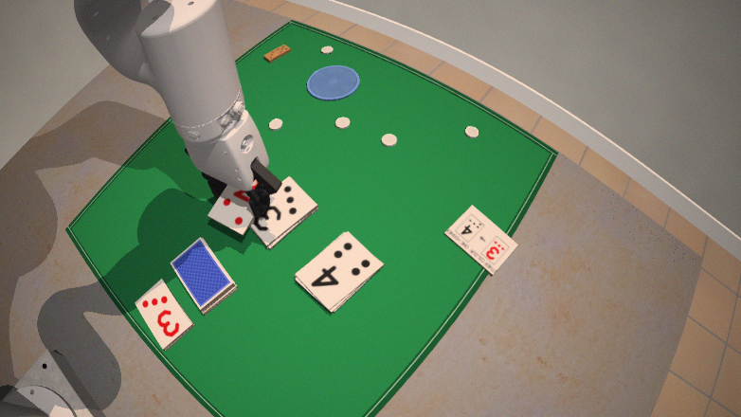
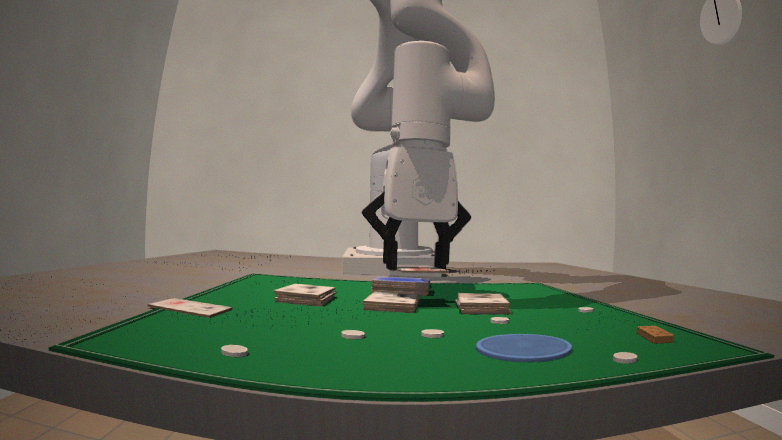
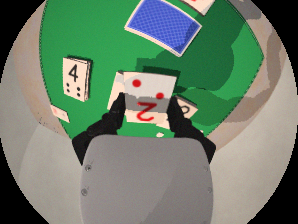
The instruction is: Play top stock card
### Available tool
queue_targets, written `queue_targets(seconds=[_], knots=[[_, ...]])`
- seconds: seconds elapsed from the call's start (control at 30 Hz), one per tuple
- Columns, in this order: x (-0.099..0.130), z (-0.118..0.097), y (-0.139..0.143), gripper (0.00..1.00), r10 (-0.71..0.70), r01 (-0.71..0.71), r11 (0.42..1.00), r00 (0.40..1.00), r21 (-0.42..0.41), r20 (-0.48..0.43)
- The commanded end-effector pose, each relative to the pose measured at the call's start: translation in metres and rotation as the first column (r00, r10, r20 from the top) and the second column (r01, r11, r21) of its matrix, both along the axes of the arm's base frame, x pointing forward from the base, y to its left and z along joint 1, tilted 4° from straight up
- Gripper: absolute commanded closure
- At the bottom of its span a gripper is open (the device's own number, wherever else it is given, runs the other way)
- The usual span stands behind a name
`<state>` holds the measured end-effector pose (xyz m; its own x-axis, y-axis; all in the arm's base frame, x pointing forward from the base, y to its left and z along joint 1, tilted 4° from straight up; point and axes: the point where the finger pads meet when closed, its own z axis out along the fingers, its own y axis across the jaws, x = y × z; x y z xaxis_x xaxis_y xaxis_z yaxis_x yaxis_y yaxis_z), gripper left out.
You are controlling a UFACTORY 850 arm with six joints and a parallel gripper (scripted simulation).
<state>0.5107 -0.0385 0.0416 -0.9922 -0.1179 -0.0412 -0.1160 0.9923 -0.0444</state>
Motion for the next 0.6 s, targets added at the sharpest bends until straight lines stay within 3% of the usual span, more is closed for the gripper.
queue_targets(seconds=[0.0,0.17,0.57], knots=[[0.007,0.002,-0.008,0.47,-0.082,0.081,0.997,0.997,0.004,0.005],[0.017,0.004,-0.022,0.47,-0.227,0.227,0.974,0.974,0.012,0.009],[0.027,0.006,-0.034,0.47,-0.352,0.352,0.936,0.936,0.019,0.012]])
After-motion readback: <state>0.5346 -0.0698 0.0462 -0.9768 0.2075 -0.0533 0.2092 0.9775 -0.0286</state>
